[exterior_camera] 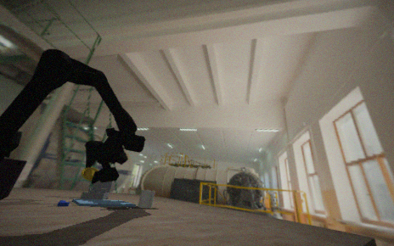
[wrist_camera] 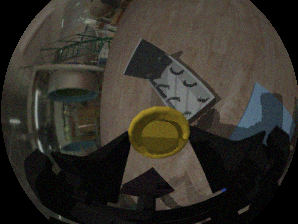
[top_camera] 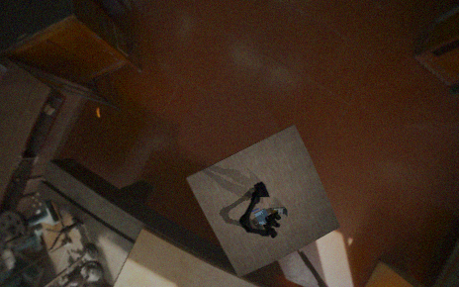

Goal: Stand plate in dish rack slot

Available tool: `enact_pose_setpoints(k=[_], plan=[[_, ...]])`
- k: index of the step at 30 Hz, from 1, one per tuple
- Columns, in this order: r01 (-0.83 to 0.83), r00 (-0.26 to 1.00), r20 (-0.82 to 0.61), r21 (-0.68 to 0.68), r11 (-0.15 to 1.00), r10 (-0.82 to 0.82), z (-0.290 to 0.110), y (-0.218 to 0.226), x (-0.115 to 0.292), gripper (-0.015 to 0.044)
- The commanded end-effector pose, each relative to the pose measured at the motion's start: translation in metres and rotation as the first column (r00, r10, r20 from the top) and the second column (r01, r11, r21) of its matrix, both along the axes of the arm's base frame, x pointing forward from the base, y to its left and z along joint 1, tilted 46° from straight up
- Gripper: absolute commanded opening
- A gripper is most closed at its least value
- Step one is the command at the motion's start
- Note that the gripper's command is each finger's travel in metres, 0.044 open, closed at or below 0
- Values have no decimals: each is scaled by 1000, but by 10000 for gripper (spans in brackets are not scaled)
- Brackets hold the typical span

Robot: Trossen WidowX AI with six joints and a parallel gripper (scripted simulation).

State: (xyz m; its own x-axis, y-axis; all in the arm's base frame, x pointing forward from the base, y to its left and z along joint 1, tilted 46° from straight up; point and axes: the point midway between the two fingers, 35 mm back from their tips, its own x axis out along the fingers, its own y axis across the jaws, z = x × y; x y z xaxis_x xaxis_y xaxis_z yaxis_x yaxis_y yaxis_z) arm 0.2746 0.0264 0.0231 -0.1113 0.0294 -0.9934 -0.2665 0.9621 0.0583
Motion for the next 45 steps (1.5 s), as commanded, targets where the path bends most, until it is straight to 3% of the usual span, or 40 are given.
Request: enact_pose_setpoints(k=[1, 12, 22, 35, 45], plan=[[-71, 997, 47, 77, 994, 68, -3, -2, 1, 0], [-284, 946, 221, 212, 935, 237, -10, -12, 2, 0], [-487, 828, 428, 230, 843, 361, -12, -21, 3, 0], [-708, 556, 676, 80, 702, 484, -9, -35, 2, 0], [-788, 317, 772, -109, 606, 550, -3, -44, -1, 0]])
